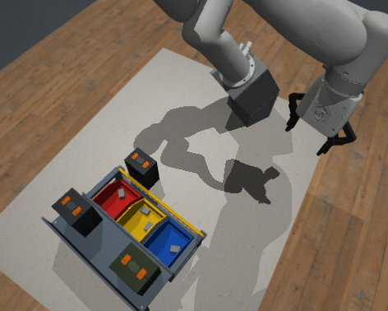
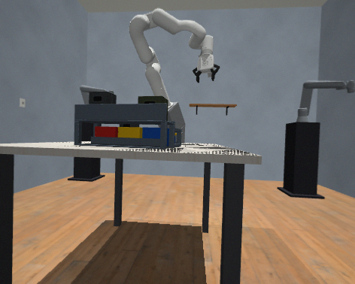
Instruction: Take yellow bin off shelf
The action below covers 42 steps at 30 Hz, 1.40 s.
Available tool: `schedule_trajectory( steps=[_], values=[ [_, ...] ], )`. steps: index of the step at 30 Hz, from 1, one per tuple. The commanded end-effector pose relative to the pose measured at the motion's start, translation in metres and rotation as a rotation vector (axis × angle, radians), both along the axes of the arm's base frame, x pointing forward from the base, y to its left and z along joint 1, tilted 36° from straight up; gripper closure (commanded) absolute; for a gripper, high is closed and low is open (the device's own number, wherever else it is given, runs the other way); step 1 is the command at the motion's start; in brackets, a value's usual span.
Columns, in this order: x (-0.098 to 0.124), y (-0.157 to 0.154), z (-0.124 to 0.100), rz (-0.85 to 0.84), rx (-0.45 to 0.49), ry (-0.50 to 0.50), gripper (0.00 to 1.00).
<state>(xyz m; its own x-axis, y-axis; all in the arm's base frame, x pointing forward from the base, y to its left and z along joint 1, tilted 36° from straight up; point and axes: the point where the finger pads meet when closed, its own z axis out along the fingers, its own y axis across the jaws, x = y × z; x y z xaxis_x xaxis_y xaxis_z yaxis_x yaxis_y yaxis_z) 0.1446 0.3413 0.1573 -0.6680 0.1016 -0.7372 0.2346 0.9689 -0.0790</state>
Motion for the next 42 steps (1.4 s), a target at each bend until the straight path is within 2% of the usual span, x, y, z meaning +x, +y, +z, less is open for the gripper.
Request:
schedule_trajectory(
  steps=[1, 6, 11, 23, 28, 40, 42],
  values=[
    [0.000, 0.000, 0.001, 0.012, -0.003, 0.015, 0.00],
    [0.000, 0.000, 0.001, 0.012, -0.003, 0.015, 0.00],
    [0.029, -0.039, 0.009, 0.144, -0.123, 0.204, 0.00],
    [0.029, -0.039, 0.009, 0.144, -0.123, 0.204, 0.00],
    [0.058, -0.079, 0.018, 0.201, -0.175, 0.285, 0.00],
    [0.058, -0.079, 0.018, 0.201, -0.175, 0.285, 0.00],
    [0.069, -0.095, 0.021, 0.201, -0.176, 0.285, 0.00]
  ],
)
